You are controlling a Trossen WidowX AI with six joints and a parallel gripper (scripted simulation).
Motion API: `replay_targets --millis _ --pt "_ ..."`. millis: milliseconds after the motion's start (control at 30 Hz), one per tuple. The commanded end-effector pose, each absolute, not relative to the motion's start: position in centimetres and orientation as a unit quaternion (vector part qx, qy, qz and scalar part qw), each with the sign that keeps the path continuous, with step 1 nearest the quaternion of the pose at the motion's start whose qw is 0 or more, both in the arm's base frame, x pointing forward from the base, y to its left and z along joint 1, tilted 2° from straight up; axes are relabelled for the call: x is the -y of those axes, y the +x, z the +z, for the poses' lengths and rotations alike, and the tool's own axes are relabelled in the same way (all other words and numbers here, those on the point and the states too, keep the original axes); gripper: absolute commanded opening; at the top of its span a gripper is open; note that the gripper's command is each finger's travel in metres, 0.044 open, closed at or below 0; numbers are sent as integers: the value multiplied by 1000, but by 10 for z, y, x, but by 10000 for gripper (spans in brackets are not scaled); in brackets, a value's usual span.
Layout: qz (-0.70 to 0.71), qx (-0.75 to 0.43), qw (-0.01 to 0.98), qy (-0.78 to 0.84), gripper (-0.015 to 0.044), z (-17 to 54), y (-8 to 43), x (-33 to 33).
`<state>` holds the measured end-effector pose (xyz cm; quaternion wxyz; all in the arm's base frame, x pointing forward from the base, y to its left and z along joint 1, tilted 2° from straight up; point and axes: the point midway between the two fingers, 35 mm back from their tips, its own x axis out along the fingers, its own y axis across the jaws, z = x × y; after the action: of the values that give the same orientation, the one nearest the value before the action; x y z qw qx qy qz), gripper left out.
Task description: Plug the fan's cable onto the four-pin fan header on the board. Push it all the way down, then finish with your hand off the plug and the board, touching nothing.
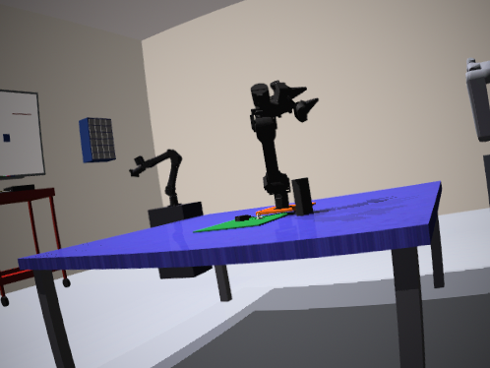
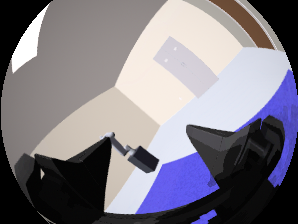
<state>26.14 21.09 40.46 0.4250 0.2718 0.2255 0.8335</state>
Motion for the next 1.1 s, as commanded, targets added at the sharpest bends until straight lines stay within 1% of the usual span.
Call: replay_targets --millis 0,33,100,233,400,433,533,567,733,933,1067 --pt "833 -225 425 272 426 405 261 -211" --pt "833 -225 425 272 440 405 261 -211" --pt "833 -225 425 272 440 405 261 -211" --pt "849 -206 412 257 335 415 245 -213" --pt "897 -137 363 209 210 446 189 -214" --pt "904 -126 355 202 210 451 180 -213" --pt "912 -108 332 214 210 461 174 -205" --pt "921 -93 317 207 210 466 163 -204" --pt "964 16 221 145 210 490 80 -189" --pt "980 154 89 95 210 503 -7 -144" --pt "976 195 12 95 210 508 -44 -110"
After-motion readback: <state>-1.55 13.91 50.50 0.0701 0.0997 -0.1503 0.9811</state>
